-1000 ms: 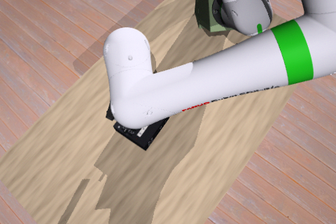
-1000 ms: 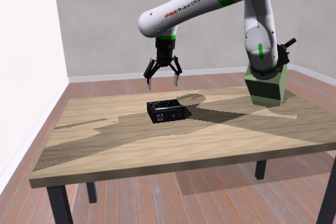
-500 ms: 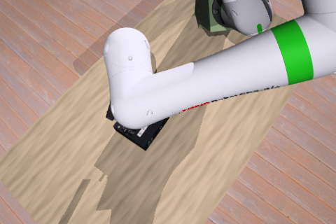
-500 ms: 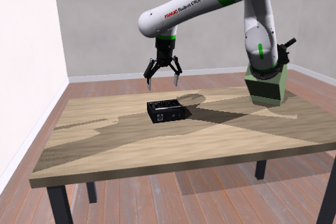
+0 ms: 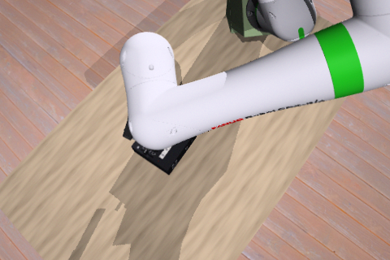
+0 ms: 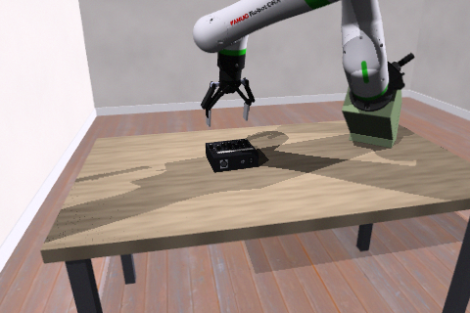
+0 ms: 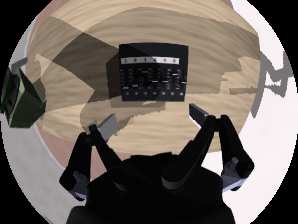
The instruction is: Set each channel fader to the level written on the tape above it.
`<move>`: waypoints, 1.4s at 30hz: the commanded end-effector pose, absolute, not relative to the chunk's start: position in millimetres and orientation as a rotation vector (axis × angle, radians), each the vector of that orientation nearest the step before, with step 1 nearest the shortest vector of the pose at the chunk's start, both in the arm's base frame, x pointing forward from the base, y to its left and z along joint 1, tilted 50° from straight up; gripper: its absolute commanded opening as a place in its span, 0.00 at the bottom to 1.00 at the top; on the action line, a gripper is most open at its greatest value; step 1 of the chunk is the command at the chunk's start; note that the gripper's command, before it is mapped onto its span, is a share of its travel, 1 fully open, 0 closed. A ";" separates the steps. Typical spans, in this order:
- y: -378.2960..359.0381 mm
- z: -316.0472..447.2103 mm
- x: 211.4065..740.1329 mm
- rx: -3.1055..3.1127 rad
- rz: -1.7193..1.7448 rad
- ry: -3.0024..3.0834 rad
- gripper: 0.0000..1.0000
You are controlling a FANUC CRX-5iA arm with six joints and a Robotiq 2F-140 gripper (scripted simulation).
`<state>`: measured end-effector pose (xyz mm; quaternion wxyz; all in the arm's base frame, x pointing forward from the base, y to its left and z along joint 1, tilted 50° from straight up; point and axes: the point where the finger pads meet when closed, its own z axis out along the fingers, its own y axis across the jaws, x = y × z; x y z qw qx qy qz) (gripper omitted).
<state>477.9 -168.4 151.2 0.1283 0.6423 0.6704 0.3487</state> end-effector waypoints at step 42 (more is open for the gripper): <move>-154.9 181.9 462.2 0.633 0.728 2.411 1.00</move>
